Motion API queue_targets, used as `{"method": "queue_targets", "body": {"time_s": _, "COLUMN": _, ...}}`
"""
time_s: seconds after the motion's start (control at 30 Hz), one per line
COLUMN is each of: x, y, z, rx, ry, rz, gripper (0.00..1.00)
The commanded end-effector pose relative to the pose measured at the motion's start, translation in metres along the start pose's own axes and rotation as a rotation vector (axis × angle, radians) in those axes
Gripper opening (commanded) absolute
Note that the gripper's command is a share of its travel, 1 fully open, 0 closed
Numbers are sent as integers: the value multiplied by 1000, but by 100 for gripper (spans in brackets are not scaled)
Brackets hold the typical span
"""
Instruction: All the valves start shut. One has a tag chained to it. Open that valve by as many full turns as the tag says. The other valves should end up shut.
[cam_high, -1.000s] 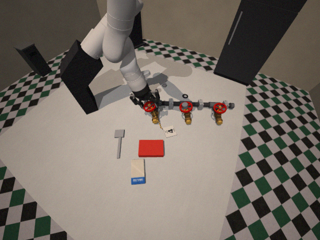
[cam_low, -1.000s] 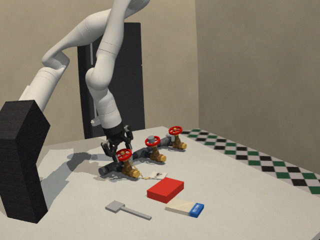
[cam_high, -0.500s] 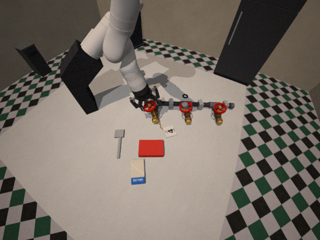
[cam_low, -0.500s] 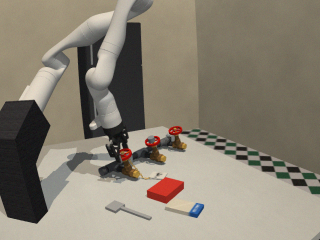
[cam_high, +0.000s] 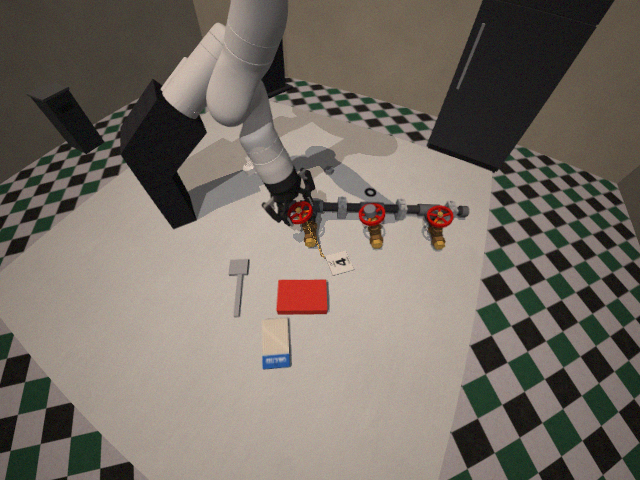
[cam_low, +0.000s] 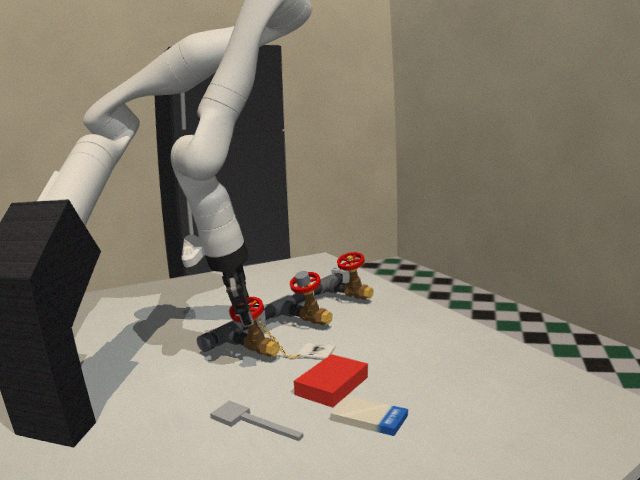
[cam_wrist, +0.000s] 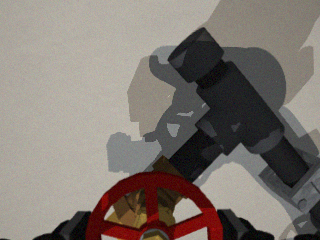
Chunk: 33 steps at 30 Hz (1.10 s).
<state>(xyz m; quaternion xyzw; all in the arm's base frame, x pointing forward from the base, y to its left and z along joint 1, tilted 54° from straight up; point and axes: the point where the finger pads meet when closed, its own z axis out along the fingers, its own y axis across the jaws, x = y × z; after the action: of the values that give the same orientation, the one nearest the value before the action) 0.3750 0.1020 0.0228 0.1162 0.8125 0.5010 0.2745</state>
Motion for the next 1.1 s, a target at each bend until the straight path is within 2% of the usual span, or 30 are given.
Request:
{"method": "queue_targets", "body": {"time_s": 0.0, "x": -1, "y": 3, "z": 0, "rx": 1, "ry": -13, "rz": -156, "gripper": 75}}
{"method": "queue_targets", "body": {"time_s": 0.07, "x": -1, "y": 3, "z": 0, "rx": 1, "ry": -13, "rz": -156, "gripper": 75}}
{"method": "queue_targets", "body": {"time_s": 0.57, "x": -1, "y": 3, "z": 0, "rx": 5, "ry": -13, "rz": -726, "gripper": 75}}
{"method": "queue_targets", "body": {"time_s": 0.63, "x": -1, "y": 3, "z": 0, "rx": 5, "ry": -13, "rz": -726, "gripper": 75}}
{"method": "queue_targets", "body": {"time_s": 1.07, "x": -2, "y": 3, "z": 0, "rx": 8, "ry": -12, "rz": -1164, "gripper": 75}}
